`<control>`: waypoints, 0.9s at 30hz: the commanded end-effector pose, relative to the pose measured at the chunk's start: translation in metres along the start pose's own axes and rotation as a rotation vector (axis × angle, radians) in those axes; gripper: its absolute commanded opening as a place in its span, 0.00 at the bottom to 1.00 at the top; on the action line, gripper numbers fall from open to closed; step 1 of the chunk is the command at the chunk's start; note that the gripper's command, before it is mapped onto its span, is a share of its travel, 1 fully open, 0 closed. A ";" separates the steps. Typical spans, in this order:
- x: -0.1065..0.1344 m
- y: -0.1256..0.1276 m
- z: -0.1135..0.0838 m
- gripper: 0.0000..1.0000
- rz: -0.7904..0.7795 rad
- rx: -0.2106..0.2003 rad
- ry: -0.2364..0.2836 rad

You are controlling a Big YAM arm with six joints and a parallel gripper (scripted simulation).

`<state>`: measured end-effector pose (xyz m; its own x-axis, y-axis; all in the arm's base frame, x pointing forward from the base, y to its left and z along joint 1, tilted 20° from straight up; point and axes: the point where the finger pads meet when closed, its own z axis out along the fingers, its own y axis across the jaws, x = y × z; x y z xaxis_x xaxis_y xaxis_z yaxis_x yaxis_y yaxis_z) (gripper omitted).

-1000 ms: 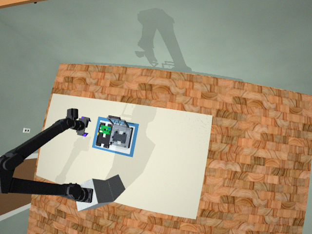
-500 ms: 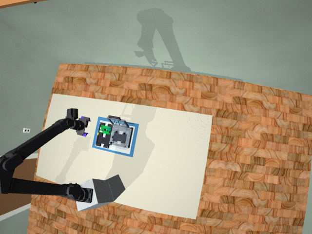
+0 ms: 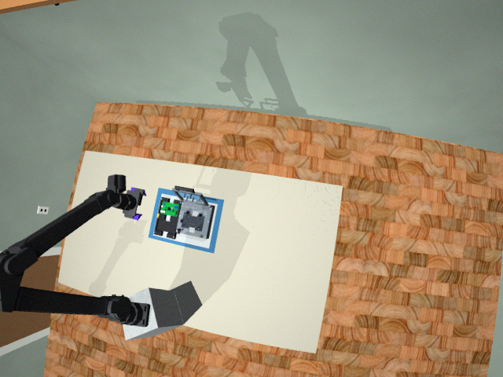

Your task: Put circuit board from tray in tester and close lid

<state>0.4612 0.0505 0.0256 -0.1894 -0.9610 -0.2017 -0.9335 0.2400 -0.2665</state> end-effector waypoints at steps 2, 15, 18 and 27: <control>-0.002 -0.014 -0.003 0.92 0.004 0.026 -0.007; -0.001 -0.015 -0.003 0.92 0.003 0.025 -0.010; -0.001 -0.016 -0.003 0.92 0.003 0.025 -0.010; -0.002 -0.020 -0.005 0.92 0.003 0.028 -0.011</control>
<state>0.4609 0.0505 0.0243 -0.1900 -0.9610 -0.2009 -0.9343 0.2399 -0.2638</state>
